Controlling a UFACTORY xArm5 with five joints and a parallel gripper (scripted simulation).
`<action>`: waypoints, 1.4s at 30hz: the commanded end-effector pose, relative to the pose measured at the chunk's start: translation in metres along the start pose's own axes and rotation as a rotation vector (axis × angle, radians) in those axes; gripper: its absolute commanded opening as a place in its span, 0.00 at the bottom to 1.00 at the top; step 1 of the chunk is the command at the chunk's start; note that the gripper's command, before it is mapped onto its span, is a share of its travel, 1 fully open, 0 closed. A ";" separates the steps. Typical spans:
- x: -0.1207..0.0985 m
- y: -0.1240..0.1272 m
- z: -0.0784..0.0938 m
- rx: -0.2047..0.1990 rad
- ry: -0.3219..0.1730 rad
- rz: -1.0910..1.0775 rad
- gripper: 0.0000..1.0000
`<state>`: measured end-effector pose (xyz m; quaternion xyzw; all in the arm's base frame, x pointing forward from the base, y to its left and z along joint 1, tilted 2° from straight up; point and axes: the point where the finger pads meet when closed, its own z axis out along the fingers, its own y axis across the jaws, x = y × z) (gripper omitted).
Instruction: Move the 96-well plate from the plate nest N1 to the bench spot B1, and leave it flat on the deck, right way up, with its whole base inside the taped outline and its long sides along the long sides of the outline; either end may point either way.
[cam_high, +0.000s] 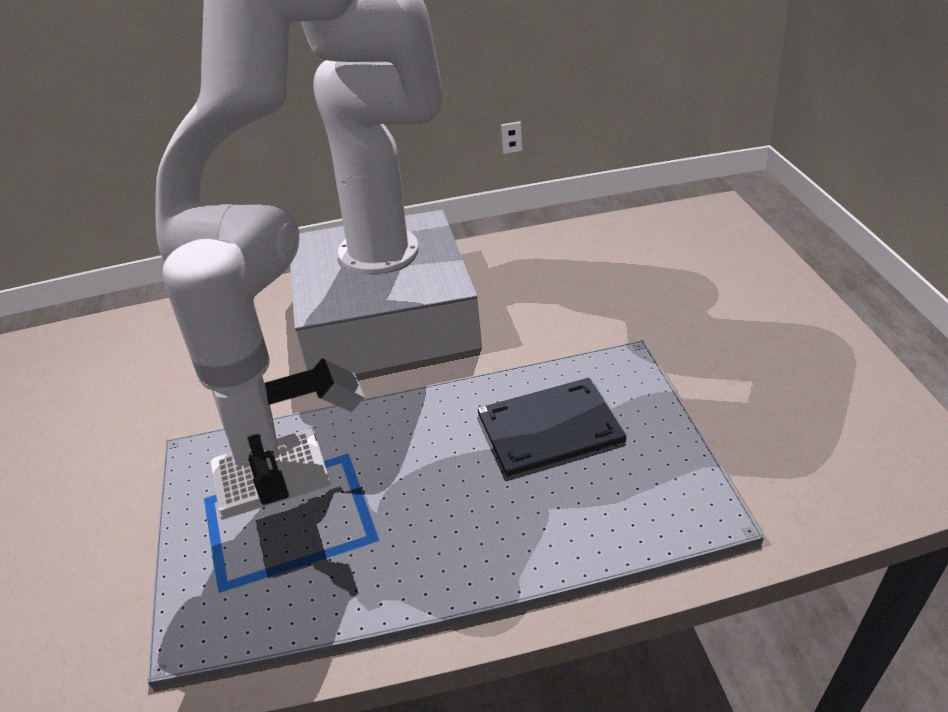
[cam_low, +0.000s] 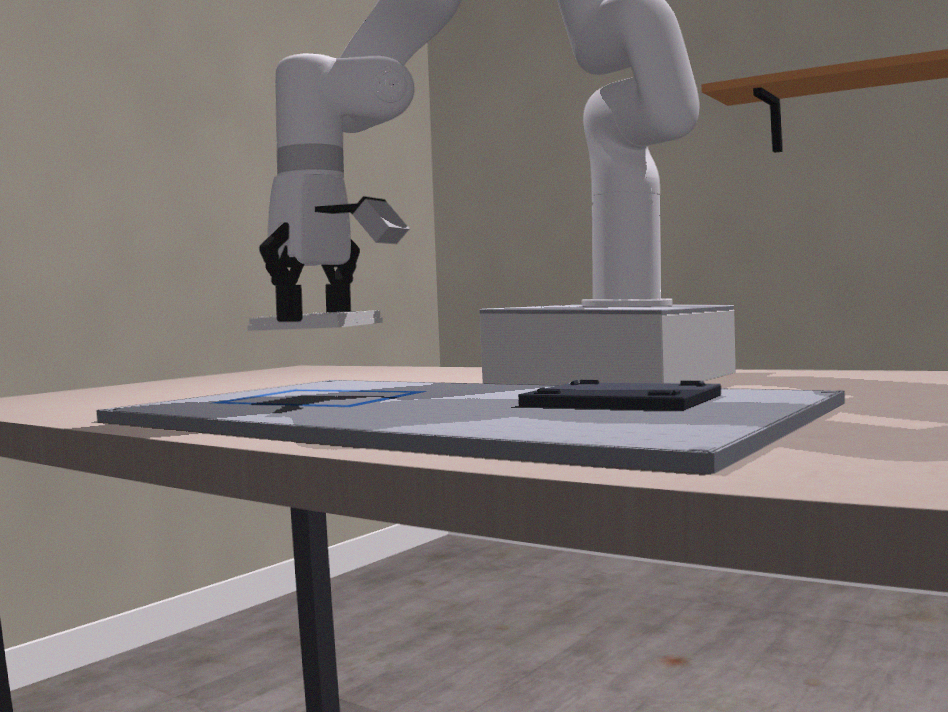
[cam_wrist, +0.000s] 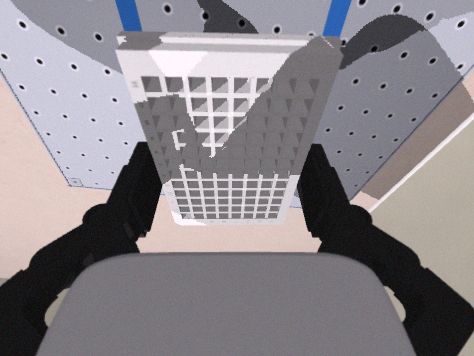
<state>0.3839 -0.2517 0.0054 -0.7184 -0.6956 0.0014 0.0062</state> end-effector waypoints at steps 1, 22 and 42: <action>0.000 0.001 0.004 -0.003 -0.002 0.000 0.00; 0.001 0.002 0.032 -0.003 -0.002 0.000 0.00; 0.001 0.002 0.062 -0.003 -0.002 0.000 0.00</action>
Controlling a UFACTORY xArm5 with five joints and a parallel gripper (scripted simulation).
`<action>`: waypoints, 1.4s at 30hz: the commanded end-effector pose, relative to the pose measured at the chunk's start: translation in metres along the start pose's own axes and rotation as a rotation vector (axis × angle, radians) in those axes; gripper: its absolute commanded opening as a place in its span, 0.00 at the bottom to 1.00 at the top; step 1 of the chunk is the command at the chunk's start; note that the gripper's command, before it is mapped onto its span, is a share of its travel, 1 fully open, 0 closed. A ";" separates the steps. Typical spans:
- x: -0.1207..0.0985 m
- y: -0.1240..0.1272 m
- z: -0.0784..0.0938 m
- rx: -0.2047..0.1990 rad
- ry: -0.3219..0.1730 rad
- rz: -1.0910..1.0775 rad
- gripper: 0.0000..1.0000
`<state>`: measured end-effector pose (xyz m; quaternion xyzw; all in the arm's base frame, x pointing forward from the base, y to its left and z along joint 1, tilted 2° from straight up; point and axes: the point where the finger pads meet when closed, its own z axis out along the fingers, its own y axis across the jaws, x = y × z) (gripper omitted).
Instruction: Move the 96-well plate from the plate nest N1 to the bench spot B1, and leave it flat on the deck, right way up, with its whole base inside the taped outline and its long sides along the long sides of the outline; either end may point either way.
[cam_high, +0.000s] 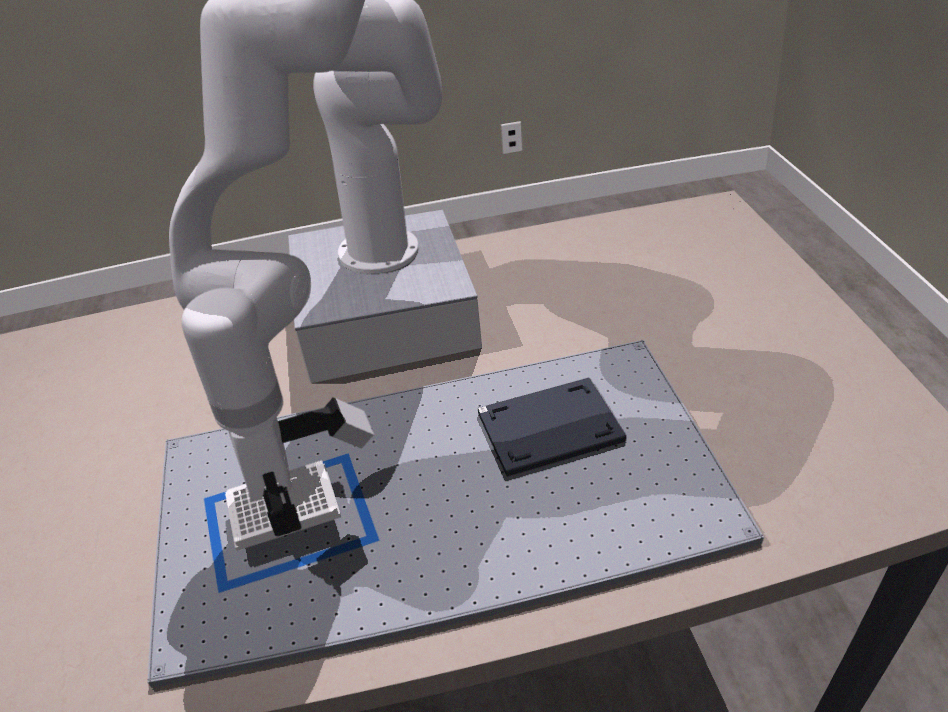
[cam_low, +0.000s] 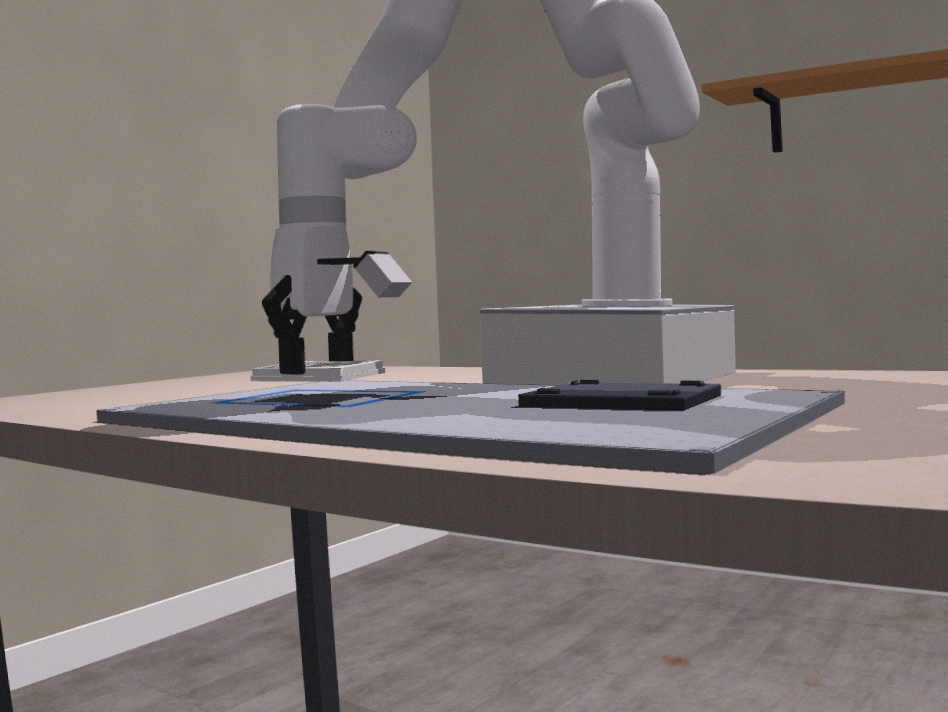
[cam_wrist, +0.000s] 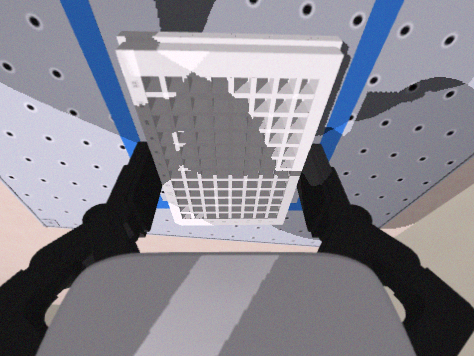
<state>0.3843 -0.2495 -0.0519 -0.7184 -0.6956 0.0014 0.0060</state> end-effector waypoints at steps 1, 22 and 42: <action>0.000 0.001 0.006 -0.002 -0.001 0.000 0.00; 0.000 0.001 0.010 -0.002 -0.001 0.000 0.00; 0.000 0.001 0.013 -0.002 -0.001 0.000 0.00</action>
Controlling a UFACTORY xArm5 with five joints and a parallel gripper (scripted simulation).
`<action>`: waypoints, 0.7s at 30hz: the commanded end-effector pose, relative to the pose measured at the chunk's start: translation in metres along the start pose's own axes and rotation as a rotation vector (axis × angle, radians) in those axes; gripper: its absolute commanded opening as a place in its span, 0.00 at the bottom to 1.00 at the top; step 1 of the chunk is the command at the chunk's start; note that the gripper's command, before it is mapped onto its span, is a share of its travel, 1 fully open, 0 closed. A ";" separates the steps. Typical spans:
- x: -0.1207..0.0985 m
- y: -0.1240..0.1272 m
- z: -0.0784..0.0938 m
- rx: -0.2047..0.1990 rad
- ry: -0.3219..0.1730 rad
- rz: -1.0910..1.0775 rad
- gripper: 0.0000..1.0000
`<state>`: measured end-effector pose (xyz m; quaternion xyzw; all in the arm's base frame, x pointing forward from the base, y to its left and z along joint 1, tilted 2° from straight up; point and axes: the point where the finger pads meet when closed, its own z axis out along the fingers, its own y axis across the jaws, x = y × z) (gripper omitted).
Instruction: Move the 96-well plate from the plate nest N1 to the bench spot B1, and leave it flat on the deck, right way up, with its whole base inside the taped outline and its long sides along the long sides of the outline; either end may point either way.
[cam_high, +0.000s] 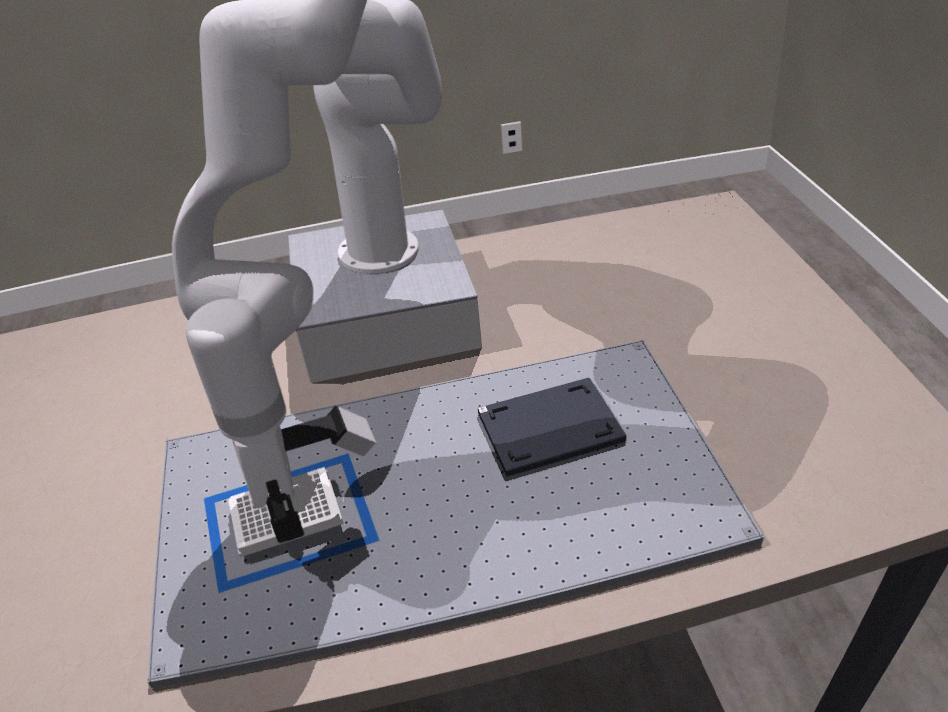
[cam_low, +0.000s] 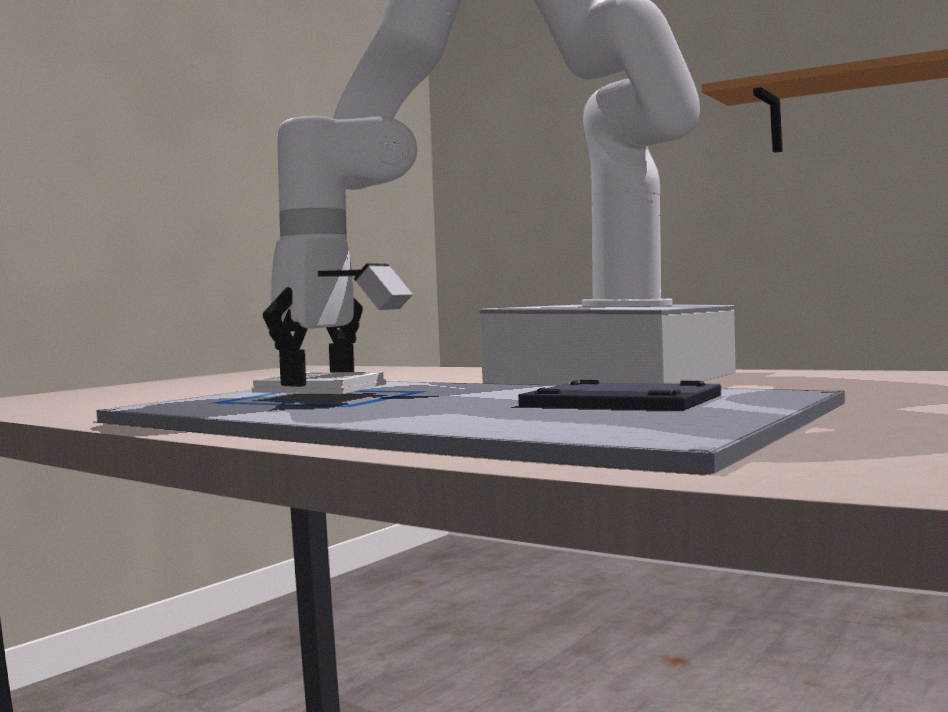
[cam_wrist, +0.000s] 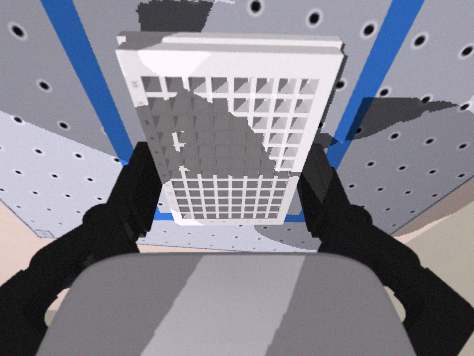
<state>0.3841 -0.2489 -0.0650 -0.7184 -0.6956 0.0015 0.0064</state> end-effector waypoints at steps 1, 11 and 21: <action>-0.001 0.001 0.000 -0.003 -0.002 0.000 0.00; -0.001 0.001 0.001 -0.003 -0.002 0.000 0.00; -0.001 0.001 0.002 -0.003 -0.002 0.000 0.00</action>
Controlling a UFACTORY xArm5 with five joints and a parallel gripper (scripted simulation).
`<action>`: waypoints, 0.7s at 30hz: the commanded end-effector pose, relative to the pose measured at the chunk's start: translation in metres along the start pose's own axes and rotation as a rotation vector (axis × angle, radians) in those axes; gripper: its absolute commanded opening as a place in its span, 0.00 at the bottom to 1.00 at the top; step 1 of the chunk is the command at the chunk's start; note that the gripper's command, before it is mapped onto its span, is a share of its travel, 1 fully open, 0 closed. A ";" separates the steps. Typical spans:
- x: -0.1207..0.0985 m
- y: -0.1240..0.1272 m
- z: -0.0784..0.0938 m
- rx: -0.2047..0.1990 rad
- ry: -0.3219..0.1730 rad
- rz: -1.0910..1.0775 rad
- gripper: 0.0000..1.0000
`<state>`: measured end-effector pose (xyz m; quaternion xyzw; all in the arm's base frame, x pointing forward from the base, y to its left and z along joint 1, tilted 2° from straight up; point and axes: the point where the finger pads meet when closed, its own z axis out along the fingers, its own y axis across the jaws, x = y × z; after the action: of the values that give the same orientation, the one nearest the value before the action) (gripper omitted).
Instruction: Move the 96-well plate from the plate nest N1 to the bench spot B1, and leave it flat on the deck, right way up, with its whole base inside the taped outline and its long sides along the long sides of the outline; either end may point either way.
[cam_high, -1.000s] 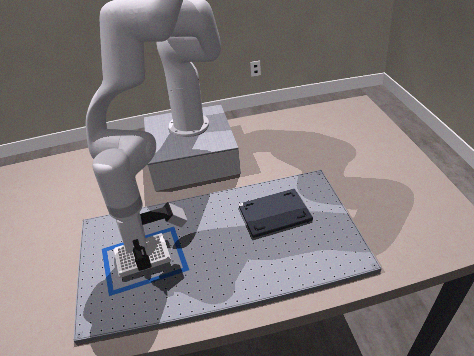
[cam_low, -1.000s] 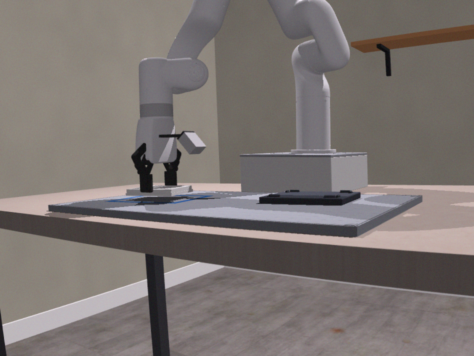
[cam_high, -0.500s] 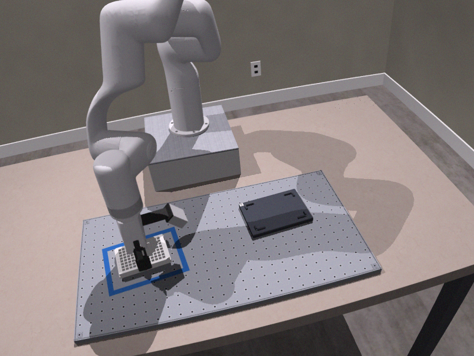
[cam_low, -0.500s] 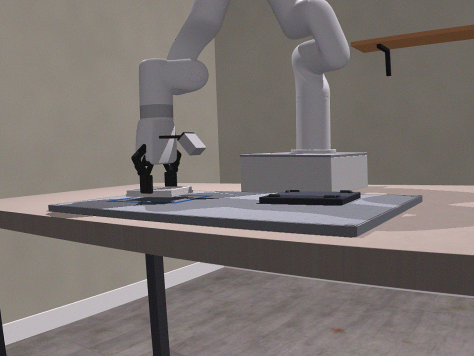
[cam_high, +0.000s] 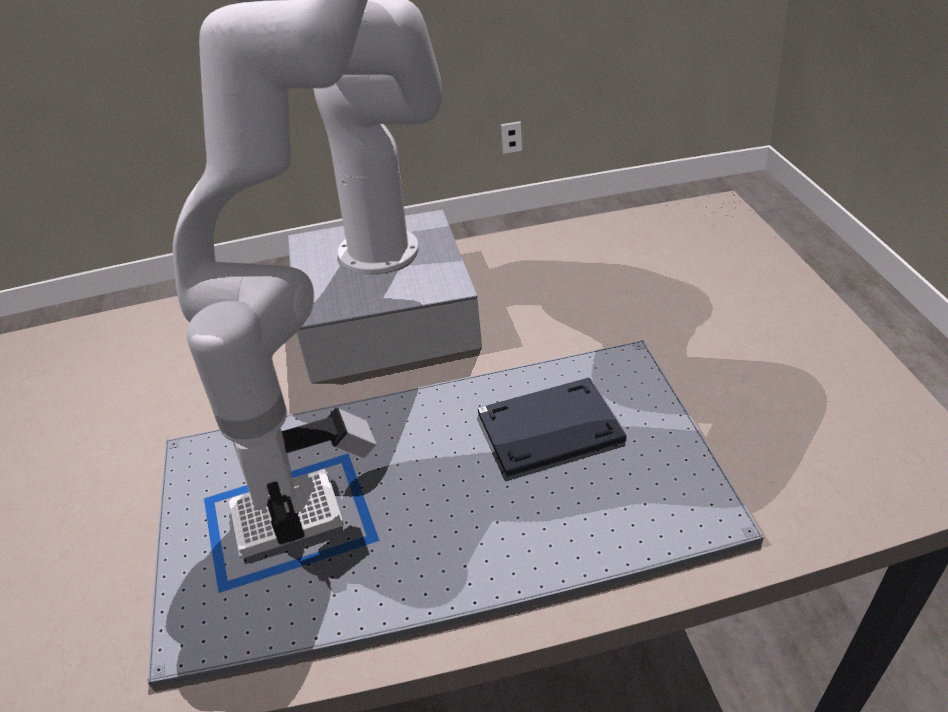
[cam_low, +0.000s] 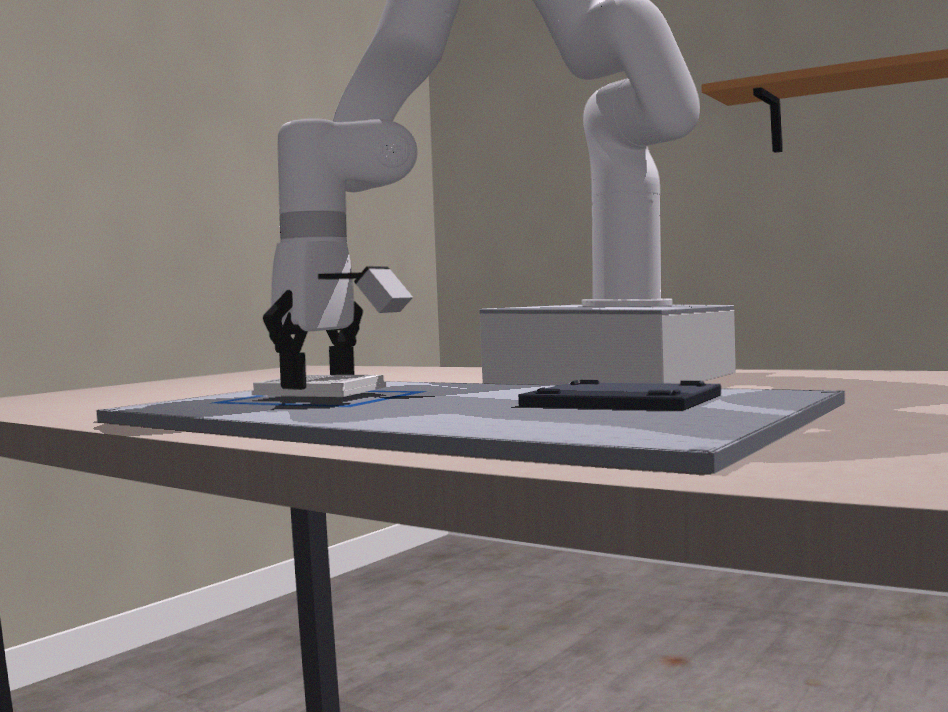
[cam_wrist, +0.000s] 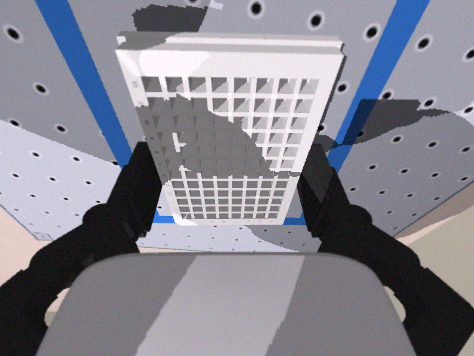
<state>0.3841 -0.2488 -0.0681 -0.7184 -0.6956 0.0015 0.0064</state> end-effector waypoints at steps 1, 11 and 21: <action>-0.001 0.001 -0.001 -0.003 -0.002 0.000 0.00; -0.001 0.001 0.001 -0.003 -0.002 0.000 0.00; -0.001 0.001 0.002 -0.003 -0.002 0.000 0.00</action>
<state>0.3841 -0.2487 -0.0710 -0.7184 -0.6956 0.0015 0.0063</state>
